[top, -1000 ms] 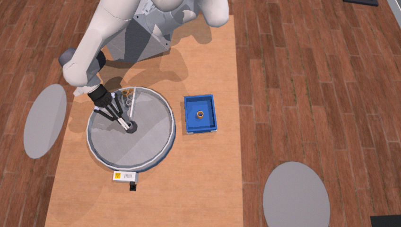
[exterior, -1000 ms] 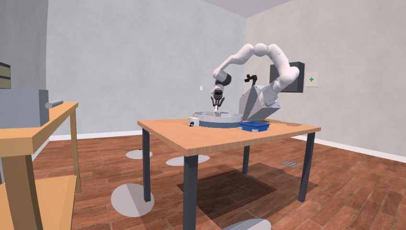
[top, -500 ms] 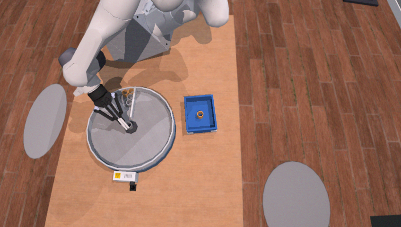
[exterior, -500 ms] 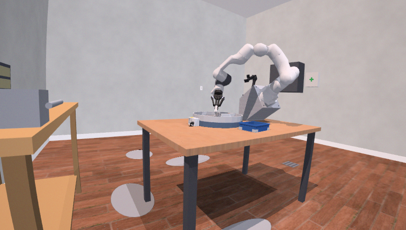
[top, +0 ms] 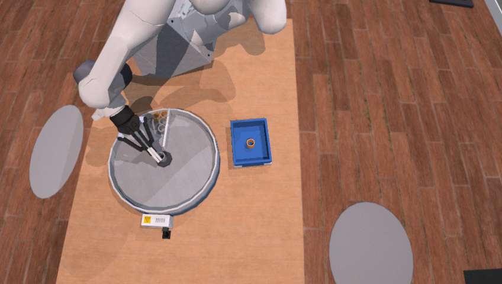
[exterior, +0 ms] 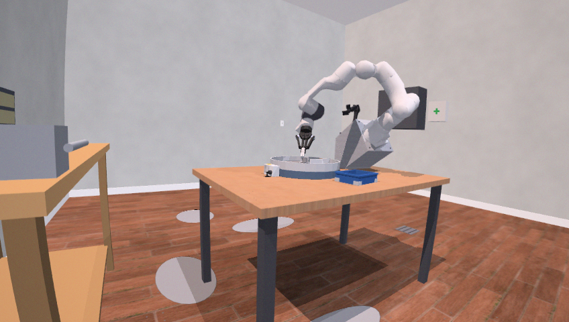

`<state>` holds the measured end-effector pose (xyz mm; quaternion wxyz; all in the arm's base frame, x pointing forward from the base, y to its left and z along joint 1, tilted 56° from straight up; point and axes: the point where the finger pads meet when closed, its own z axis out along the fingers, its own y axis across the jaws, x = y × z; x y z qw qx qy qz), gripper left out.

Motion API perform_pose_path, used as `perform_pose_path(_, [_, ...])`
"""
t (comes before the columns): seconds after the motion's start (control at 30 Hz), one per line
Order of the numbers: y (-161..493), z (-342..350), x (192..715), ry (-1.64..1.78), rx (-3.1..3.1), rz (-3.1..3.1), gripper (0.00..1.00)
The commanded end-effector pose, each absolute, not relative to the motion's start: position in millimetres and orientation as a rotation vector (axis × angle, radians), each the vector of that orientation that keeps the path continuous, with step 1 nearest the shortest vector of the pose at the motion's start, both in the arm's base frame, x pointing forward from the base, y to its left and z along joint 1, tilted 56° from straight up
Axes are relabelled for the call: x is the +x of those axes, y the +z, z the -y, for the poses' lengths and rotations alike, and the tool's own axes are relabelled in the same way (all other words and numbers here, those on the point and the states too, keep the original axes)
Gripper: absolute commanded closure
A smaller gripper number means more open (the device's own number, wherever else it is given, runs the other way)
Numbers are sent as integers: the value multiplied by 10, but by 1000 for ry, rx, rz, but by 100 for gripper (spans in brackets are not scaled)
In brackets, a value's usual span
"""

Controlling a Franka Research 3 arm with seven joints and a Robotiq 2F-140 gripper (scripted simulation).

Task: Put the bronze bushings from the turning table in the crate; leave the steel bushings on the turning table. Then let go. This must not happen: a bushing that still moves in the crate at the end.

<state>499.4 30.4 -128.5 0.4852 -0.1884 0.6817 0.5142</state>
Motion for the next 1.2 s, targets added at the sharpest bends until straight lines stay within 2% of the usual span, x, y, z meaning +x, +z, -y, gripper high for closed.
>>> perform_pose_path(0.0, [-1282,-304,5010,1248,-461,-1656,100])
perform_pose_path(1.17, [-1305,-353,5006,1248,-461,-1656,100])
